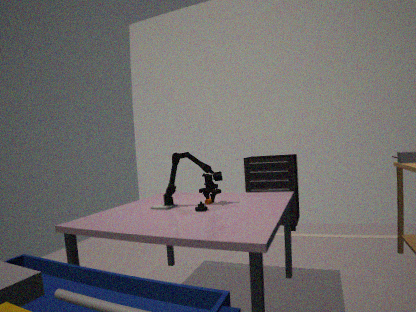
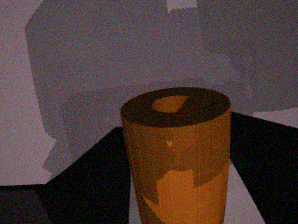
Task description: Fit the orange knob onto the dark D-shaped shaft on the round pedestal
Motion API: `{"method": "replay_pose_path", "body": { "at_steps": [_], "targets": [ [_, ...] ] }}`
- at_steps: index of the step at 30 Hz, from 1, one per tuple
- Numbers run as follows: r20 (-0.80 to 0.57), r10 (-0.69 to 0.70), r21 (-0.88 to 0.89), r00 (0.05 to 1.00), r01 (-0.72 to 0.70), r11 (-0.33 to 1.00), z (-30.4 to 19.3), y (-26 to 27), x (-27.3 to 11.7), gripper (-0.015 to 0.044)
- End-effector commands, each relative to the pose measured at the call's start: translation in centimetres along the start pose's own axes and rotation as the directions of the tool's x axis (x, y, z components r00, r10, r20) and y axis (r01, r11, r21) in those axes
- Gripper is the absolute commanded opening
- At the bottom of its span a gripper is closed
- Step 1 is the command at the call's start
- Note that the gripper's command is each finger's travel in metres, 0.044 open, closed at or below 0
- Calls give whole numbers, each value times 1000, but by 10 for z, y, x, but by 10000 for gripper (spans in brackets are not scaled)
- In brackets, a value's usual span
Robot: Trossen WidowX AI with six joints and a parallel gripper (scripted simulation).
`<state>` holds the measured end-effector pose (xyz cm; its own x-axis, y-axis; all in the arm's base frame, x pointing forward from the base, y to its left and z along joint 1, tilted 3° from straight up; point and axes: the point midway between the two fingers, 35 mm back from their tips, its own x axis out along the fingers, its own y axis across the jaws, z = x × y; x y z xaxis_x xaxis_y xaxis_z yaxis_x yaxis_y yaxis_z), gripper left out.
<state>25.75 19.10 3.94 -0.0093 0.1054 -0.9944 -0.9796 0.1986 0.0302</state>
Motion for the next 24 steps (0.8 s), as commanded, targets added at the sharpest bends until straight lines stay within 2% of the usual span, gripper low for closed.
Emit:
{"method": "replay_pose_path", "body": {
  "at_steps": [1, 24],
  "targets": [
    [67, -1, -1, 998, 1, 1000, -3, 0, -4, 179],
    [380, -1, -2, 925, 2, 1000, -21, 0, -14, 179]
  ]
}}
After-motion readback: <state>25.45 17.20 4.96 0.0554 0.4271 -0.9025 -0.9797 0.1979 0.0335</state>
